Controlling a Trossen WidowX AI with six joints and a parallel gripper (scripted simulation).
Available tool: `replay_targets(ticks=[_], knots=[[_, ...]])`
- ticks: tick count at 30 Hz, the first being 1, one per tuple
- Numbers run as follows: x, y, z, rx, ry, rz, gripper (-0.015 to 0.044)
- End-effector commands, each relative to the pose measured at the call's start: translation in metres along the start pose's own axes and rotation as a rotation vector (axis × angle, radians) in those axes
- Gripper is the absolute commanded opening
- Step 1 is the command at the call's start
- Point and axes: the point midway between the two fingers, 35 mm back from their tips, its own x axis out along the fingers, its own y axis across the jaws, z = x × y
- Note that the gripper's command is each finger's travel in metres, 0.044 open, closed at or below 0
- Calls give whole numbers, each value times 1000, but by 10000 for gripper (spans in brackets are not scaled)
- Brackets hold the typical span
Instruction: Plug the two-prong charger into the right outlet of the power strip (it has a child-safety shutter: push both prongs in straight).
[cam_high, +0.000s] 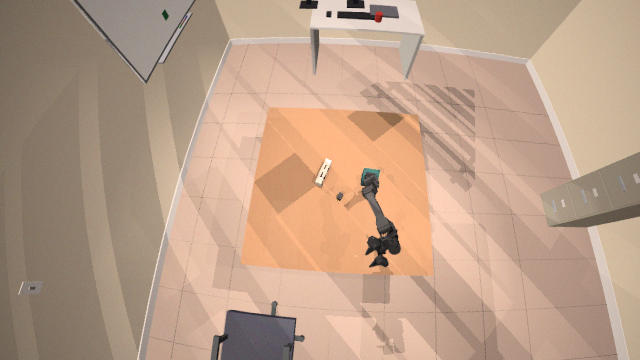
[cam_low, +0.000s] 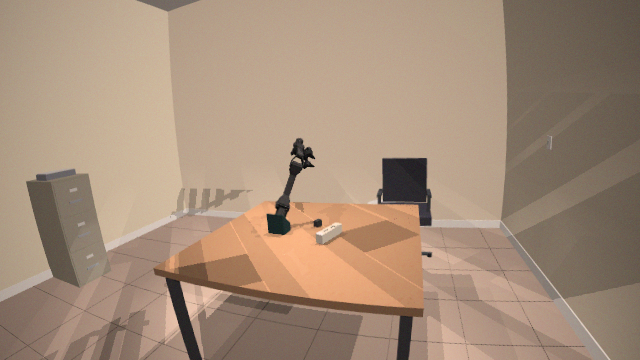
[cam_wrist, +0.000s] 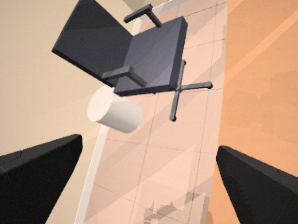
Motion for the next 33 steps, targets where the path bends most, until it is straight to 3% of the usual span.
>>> replay_targets(ticks=[1, 33], knots=[[0, 0, 0, -4, 0, 0, 426], [55, -63, -15, -620, 23, -138, 440]])
